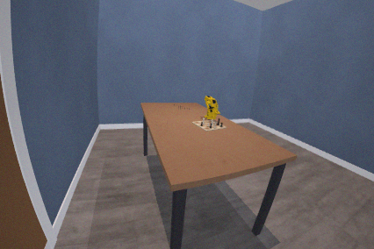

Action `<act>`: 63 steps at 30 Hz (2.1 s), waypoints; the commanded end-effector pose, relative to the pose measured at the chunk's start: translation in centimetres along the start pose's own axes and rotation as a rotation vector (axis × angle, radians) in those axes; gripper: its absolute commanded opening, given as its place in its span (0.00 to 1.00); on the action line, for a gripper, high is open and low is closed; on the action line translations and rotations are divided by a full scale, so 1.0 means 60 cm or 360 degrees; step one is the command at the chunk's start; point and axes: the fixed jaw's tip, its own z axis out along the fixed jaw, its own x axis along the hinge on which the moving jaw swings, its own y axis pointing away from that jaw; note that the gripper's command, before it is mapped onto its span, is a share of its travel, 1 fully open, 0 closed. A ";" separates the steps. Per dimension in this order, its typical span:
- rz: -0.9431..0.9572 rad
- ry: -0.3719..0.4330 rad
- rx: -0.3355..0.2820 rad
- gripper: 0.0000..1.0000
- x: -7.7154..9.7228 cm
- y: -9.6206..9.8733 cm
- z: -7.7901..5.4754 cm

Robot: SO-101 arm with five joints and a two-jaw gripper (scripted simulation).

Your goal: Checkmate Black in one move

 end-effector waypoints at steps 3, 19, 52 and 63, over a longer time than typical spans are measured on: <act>-0.0016 0.0013 -0.0006 0.00 -0.001 0.002 -0.015; -0.0016 0.0014 -0.0006 0.00 -0.024 0.001 -0.099; 0.0978 -0.0396 0.0397 0.12 -0.123 -0.220 -0.100; 0.0981 -0.0396 0.0398 0.12 -0.123 -0.220 -0.098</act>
